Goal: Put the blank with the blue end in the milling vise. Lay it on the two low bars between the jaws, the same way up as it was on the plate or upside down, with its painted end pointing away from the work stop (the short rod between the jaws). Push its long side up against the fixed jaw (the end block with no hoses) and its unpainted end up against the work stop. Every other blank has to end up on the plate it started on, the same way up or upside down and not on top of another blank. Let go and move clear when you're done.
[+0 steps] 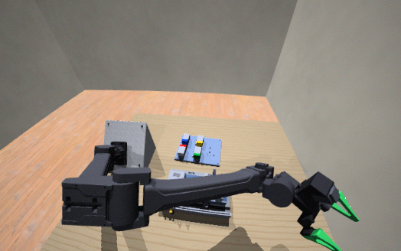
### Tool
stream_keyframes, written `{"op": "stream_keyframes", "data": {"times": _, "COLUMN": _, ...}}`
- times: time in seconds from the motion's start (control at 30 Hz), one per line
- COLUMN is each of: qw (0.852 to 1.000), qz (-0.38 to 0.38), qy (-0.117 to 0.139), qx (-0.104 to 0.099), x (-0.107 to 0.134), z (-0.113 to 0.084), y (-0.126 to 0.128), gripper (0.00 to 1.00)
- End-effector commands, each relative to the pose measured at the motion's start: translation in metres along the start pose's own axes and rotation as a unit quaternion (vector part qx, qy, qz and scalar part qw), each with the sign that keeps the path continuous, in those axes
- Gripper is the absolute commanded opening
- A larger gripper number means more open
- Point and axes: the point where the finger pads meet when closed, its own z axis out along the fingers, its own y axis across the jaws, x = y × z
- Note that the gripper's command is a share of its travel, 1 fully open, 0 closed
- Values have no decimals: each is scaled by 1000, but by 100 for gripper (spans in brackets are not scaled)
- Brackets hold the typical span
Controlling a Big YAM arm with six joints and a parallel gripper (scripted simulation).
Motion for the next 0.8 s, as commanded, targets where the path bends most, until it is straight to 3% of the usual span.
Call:
{"op": "stream_keyframes", "data": {"times": 0.0, "qw": 1000, "qz": 5, "qy": -5, "qx": 1, "x": -9, "z": 1, "y": 0, "gripper": 100}}
{"op": "stream_keyframes", "data": {"times": 0.57, "qw": 1000, "qz": 10, "qy": -10, "qx": 7, "x": -16, "z": 6, "y": -3, "gripper": 100}}
{"op": "stream_keyframes", "data": {"times": 0.77, "qw": 1000, "qz": 12, "qy": -1, "qx": -24, "x": -30, "z": -9, "y": 17, "gripper": 100}}
